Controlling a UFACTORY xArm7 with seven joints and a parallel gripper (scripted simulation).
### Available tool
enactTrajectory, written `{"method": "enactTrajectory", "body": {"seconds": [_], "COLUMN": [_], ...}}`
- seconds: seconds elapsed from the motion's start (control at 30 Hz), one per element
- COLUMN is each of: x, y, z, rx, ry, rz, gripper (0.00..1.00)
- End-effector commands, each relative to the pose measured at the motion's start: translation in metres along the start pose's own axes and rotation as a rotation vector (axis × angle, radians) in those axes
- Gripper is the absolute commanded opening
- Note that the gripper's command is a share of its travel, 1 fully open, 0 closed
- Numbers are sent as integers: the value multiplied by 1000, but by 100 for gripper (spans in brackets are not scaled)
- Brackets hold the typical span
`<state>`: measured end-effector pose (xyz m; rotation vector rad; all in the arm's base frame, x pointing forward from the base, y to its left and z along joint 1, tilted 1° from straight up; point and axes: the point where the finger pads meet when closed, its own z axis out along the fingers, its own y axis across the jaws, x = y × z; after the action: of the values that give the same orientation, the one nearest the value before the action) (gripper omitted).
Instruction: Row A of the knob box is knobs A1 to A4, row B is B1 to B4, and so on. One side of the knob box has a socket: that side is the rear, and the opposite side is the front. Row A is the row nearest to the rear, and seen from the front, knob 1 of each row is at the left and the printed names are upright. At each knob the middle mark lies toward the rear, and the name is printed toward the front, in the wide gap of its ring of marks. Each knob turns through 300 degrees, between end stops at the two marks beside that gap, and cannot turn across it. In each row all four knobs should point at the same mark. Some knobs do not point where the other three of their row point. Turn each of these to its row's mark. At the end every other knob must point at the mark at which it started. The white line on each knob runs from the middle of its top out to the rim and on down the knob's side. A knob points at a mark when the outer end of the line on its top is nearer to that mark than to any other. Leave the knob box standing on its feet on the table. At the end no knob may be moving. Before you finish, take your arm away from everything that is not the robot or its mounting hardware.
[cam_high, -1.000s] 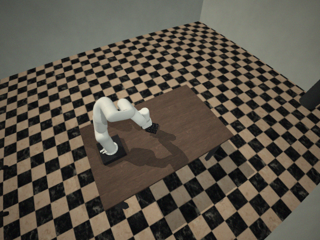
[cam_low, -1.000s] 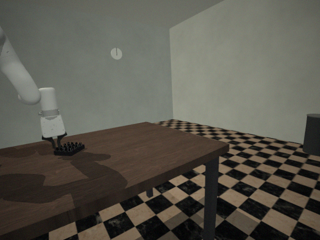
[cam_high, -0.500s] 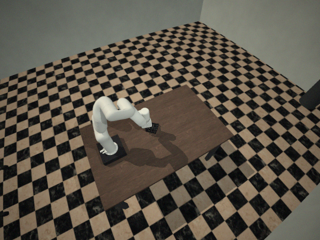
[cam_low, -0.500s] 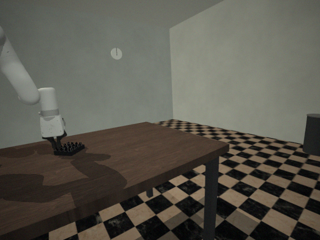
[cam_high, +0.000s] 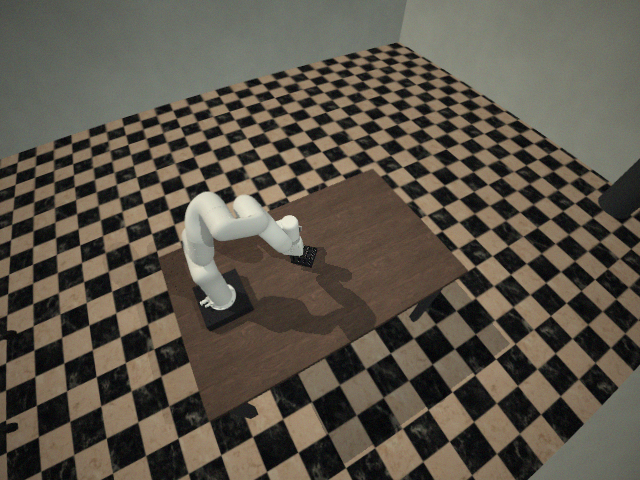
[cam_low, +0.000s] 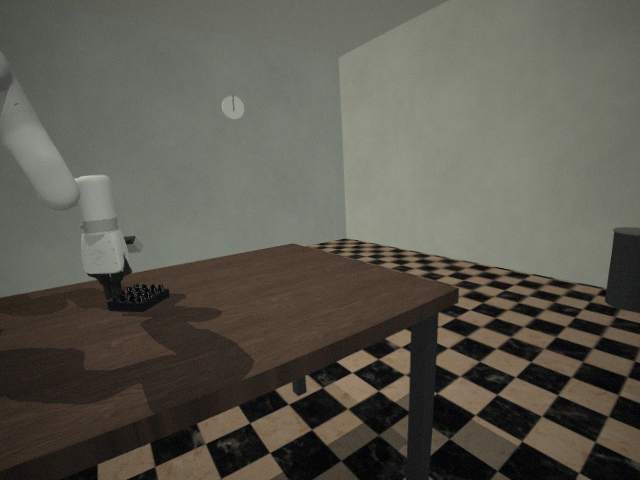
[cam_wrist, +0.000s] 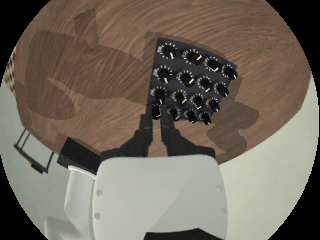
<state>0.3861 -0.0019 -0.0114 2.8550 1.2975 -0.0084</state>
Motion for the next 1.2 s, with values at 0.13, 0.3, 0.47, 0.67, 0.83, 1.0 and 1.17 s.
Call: {"method": "enactTrajectory", "body": {"seconds": [0.13, 0.3, 0.47, 0.67, 0.83, 1.0, 1.17], "x": [1, 1, 1, 1, 1, 1, 1], "y": [1, 1, 1, 1, 1, 1, 1], "z": [-1, -1, -1, -1, -1, -1, -1], "rx": [-6, -6, -6, -6, -6, -6, -6], "ry": [-1, -1, 0, 0, 0, 0, 0], "rz": [91, 148, 187, 206, 219, 222, 222], "gripper": [8, 8, 8, 8, 8, 8, 8]}}
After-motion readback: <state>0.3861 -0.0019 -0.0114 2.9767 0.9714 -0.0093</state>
